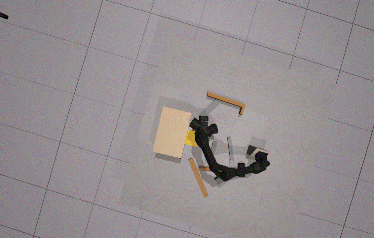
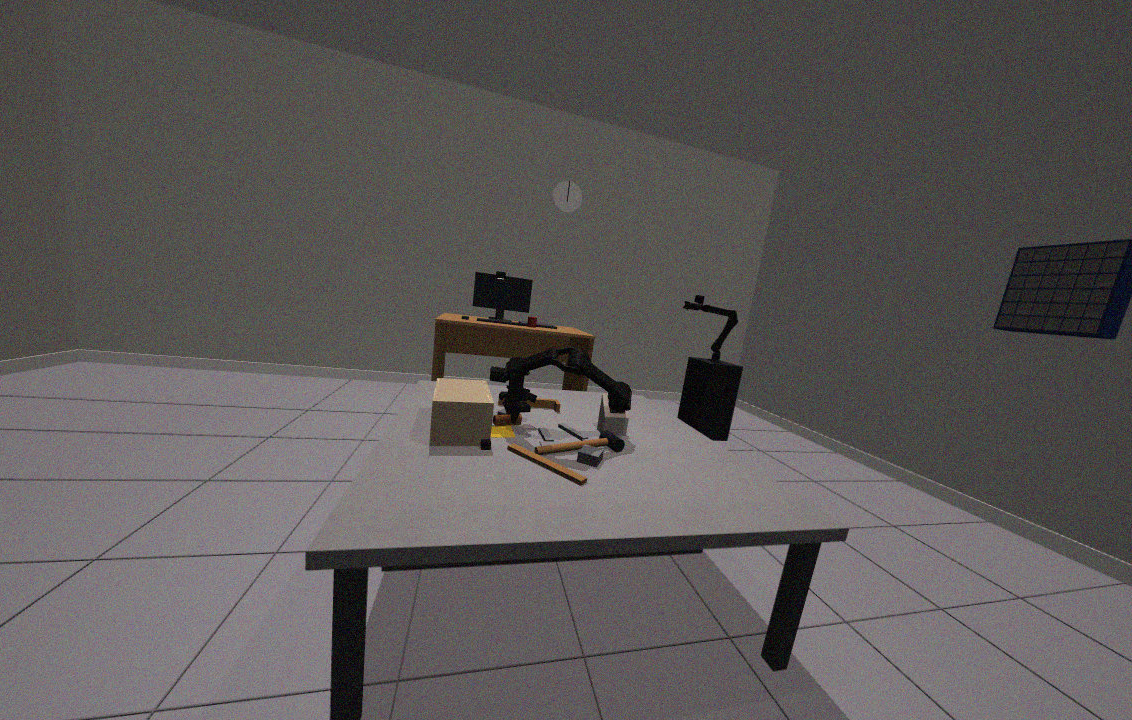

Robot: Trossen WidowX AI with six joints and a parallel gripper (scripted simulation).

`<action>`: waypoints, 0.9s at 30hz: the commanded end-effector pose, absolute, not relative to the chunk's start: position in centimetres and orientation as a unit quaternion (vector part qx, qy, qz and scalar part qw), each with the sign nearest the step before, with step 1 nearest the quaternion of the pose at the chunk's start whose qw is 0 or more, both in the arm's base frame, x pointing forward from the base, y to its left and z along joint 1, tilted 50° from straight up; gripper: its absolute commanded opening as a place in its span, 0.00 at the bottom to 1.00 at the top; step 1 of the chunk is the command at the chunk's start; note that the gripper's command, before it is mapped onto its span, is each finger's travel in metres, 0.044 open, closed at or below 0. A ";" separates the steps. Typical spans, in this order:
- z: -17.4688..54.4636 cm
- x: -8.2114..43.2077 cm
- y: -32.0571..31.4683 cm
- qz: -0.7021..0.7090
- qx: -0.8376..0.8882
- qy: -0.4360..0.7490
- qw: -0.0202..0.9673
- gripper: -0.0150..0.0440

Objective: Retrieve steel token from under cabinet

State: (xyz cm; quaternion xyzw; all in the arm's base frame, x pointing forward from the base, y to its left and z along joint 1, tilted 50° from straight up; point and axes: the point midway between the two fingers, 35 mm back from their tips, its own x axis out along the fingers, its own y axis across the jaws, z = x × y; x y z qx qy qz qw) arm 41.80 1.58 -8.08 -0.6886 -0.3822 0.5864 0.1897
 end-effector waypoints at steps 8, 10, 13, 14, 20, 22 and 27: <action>-7.4 41.7 2.3 0.583 -0.688 -0.386 0.194 0.25; -7.4 41.7 2.3 0.583 -0.688 -0.386 0.194 0.25; -7.4 41.7 2.3 0.583 -0.688 -0.386 0.194 0.25; -7.4 41.7 2.3 0.583 -0.688 -0.386 0.194 0.25; -7.4 41.6 2.3 0.583 -0.688 -0.386 0.194 0.25; -7.5 41.5 2.2 0.583 -0.688 -0.386 0.194 0.25; -7.7 41.0 2.1 0.583 -0.688 -0.386 0.194 0.25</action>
